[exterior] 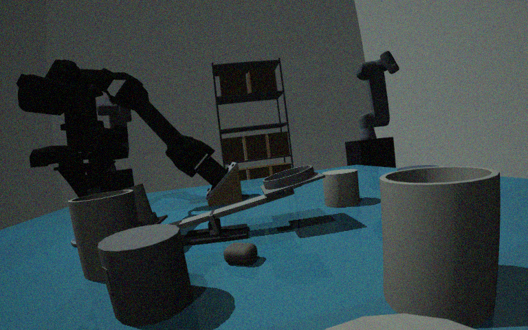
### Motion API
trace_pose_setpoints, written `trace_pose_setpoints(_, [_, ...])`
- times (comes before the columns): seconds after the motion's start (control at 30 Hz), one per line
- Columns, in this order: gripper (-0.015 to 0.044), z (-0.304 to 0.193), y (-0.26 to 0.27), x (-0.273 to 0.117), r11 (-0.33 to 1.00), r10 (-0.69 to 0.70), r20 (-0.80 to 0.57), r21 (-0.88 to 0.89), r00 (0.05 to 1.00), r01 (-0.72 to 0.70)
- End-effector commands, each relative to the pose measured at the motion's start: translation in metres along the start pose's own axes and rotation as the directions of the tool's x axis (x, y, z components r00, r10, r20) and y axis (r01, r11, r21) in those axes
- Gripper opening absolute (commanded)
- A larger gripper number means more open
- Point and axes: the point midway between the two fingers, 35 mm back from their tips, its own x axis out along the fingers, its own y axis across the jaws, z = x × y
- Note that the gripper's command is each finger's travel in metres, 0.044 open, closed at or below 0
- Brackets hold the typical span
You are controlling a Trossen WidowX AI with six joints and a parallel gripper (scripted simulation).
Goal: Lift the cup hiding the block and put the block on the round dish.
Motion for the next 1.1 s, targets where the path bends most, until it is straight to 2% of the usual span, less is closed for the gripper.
trace_pose_setpoints(0.0, [0.0000,-0.001,0.001,0.008,1.000,0.002,-0.003,-0.007,1.000,-0.002])
trace_pose_setpoints(0.23, [0.0000,-0.002,0.002,0.038,1.000,0.000,-0.006,-0.007,1.000,0.000])
trace_pose_setpoints(0.83, [0.0000,-0.002,0.002,0.059,1.000,0.000,-0.007,-0.007,1.000,0.000])
trace_pose_setpoints(1.07, [0.0184,-0.003,0.002,0.055,1.000,0.001,-0.010,-0.002,1.000,-0.001])
